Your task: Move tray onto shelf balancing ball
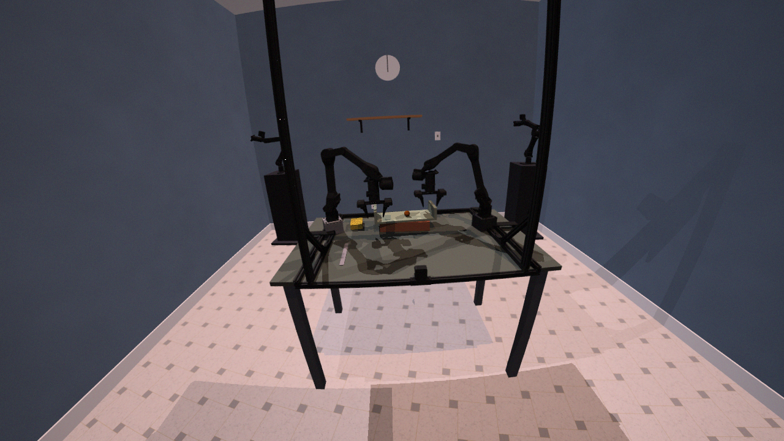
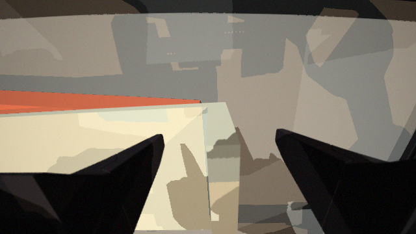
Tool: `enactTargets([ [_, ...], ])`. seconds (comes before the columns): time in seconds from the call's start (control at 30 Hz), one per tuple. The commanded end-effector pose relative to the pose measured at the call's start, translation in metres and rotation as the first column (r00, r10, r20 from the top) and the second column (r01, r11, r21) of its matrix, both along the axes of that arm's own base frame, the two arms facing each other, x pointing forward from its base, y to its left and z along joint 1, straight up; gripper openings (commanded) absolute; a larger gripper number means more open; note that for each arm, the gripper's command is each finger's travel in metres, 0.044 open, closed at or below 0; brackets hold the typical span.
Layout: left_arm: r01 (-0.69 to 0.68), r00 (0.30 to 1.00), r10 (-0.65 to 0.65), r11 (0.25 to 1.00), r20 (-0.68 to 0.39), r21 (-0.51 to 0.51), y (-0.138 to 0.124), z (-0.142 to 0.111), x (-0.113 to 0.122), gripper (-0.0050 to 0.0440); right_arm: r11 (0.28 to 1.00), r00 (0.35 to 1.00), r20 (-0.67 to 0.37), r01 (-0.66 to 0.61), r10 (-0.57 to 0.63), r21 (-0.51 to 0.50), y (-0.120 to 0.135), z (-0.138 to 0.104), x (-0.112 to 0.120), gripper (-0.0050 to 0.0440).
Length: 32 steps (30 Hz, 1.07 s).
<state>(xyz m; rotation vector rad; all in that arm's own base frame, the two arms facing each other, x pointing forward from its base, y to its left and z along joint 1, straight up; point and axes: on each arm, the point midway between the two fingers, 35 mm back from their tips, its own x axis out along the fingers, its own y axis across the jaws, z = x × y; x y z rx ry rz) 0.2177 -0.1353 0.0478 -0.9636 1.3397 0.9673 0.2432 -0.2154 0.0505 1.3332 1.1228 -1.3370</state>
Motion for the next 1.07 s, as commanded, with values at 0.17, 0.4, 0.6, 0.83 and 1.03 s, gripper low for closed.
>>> enactTargets([
  [0.17, 0.039, 0.999, -0.039, 0.999, 0.030, -0.002, -0.001, 0.042, -0.014, 0.0400, 1.000, 1.000, 0.021, -0.014, 0.015, -0.024, -0.001, 0.039, -0.013, 0.0400],
  [0.4, -0.001, 1.000, 0.001, 1.000, -0.003, -0.005, 0.015, 0.070, -0.037, 0.0400, 1.000, 1.000, 0.002, -0.001, 0.001, 0.001, 0.009, 0.069, -0.039, 0.0400],
  [0.6, -0.001, 1.000, 0.001, 1.000, -0.003, -0.005, 0.015, 0.070, -0.037, 0.0400, 1.000, 1.000, 0.002, -0.001, 0.001, 0.001, 0.009, 0.069, -0.039, 0.0400],
  [0.83, -0.001, 1.000, 0.001, 1.000, -0.003, -0.005, 0.015, 0.070, -0.037, 0.0400, 1.000, 1.000, 0.002, -0.001, 0.001, 0.001, 0.009, 0.069, -0.039, 0.0400],
  [1.03, -0.001, 1.000, 0.001, 1.000, -0.003, -0.005, 0.015, 0.070, -0.037, 0.0400, 1.000, 1.000, 0.002, -0.001, 0.001, 0.001, 0.009, 0.069, -0.039, 0.0400],
])
